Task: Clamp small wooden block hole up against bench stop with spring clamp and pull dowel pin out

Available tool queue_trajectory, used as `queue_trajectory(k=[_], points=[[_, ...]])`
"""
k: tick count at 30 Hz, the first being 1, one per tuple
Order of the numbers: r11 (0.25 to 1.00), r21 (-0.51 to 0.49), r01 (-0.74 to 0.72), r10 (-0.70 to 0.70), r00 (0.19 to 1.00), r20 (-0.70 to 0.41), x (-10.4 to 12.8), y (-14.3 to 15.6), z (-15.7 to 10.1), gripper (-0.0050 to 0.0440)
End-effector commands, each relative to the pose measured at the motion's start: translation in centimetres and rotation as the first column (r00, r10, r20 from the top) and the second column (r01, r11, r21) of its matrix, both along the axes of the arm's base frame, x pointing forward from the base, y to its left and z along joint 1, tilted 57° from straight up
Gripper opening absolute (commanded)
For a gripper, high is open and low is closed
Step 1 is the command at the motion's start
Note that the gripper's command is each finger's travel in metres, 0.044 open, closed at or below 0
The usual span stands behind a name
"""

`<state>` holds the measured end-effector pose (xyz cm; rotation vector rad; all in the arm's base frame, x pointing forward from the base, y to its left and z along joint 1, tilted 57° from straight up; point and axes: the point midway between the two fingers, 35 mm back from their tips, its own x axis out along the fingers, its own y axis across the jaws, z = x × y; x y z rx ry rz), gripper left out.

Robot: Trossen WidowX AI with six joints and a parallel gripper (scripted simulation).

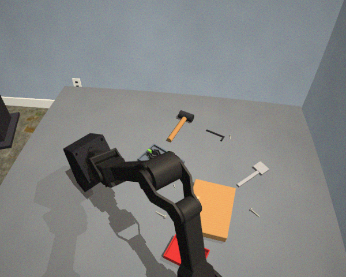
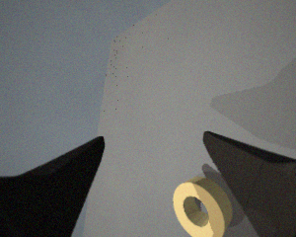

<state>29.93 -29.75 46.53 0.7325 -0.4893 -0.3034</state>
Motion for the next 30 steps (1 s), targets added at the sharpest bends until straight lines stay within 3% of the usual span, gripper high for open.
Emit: queue_trajectory(k=[1,30], points=[[1.000,-0.005,-0.003,0.003,1.000,0.000,0.3,0.9,0.3,0.0440],[0.999,0.032,-0.044,0.045,0.998,-0.046,3.3,4.4,-0.8,0.0440]])
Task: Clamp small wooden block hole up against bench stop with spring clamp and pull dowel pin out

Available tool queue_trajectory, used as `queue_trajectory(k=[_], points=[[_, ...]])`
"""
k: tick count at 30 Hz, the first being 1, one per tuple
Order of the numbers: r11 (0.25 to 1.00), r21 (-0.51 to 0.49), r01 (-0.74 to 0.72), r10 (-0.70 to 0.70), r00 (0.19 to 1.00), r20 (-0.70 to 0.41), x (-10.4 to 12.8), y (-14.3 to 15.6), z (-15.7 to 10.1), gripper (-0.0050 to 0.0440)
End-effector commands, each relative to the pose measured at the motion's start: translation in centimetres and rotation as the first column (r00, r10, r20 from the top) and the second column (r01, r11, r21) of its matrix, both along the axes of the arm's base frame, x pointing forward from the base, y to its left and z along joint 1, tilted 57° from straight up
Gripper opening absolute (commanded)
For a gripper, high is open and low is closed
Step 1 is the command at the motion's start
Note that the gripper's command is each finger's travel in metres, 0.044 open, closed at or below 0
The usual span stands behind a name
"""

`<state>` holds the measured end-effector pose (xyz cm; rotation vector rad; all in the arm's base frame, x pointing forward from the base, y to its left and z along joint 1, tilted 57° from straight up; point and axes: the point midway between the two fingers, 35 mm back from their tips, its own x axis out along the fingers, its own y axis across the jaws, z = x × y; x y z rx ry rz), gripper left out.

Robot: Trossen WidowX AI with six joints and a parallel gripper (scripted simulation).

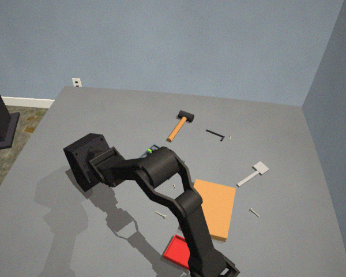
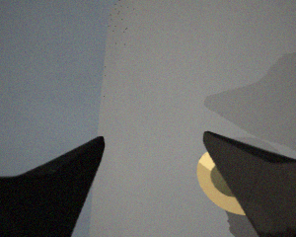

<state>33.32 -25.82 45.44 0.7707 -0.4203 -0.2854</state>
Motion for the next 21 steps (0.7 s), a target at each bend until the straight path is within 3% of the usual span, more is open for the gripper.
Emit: queue_trajectory(k=[1,21], points=[[1.000,-0.005,0.002,-0.002,1.000,-0.001,0.0,0.7,0.2,0.0440],[0.999,0.021,-0.026,0.027,0.998,-0.050,1.9,3.5,-0.9,0.0440]])
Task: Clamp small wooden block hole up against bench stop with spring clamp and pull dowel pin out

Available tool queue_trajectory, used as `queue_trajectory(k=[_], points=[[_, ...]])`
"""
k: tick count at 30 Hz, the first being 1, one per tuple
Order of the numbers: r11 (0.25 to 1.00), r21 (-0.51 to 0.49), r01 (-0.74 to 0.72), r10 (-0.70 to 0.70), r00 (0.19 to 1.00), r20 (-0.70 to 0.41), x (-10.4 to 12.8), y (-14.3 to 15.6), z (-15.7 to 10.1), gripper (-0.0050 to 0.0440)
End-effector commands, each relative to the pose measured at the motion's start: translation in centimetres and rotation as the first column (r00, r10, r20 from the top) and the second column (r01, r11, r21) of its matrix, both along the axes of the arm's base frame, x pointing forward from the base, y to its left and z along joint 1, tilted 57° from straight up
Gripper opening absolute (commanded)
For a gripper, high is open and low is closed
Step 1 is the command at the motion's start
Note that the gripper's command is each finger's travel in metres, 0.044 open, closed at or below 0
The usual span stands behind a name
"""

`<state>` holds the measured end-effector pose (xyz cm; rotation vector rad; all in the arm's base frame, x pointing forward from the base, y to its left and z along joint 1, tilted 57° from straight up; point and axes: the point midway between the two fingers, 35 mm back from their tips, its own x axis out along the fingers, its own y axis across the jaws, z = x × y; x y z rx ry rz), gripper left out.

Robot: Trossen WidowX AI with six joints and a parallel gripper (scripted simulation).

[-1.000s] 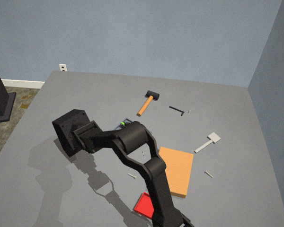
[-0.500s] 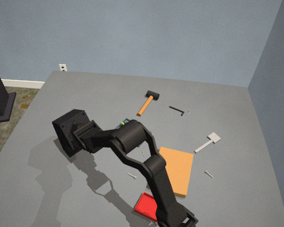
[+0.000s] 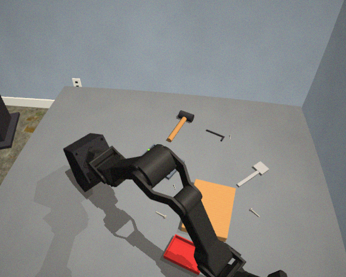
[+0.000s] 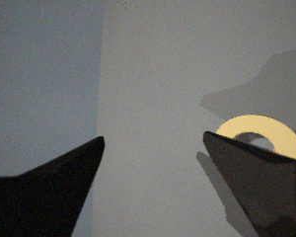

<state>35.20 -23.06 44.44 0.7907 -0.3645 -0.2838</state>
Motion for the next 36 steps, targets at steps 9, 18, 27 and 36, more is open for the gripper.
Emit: queue_trajectory(k=[9,18,27,36], points=[[1.000,0.017,-0.007,0.008,0.999,-0.042,0.9,1.9,-0.9,0.0440],[0.999,0.034,-0.008,0.010,0.997,-0.077,1.6,2.8,-1.9,0.0440],[0.998,0.055,-0.005,0.012,0.991,-0.131,2.4,4.0,-3.4,0.0440],[0.998,0.067,-0.002,0.014,0.985,-0.175,2.9,5.0,-4.5,0.0440]])
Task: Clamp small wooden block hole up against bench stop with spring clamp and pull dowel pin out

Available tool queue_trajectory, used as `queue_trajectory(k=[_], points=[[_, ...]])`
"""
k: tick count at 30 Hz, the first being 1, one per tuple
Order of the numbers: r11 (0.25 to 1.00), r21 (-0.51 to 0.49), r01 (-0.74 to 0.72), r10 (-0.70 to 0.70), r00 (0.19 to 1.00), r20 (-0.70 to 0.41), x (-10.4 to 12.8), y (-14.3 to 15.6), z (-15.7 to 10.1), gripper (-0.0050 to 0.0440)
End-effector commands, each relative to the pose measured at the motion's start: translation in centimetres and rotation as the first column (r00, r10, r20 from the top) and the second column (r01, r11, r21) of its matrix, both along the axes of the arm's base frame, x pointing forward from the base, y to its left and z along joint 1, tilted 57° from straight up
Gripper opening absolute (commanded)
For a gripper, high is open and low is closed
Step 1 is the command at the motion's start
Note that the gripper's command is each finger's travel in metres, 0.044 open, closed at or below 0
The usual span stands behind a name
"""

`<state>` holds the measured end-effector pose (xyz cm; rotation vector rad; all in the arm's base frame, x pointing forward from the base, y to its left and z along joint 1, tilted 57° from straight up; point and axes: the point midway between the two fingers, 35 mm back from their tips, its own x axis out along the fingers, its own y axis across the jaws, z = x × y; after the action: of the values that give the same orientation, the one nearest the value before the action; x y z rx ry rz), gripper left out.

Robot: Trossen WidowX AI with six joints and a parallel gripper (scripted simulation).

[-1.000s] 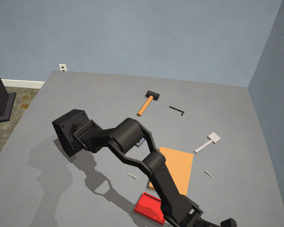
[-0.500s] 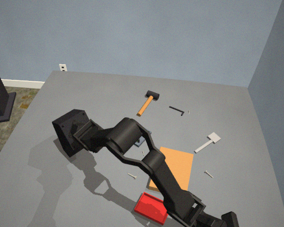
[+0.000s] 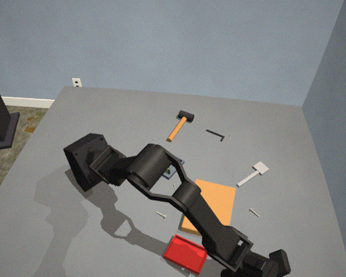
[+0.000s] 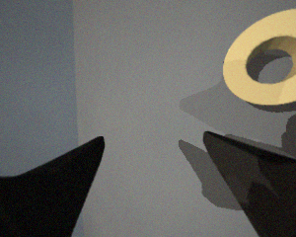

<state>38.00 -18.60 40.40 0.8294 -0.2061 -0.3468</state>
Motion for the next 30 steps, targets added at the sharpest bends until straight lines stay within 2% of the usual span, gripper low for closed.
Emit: queue_trajectory(k=[1,30], points=[[1.000,0.002,0.002,-0.002,1.000,-0.028,0.2,0.7,-0.6,0.0440],[1.000,0.016,-0.002,0.005,0.980,-0.200,1.3,4.6,-4.8,0.0440]])
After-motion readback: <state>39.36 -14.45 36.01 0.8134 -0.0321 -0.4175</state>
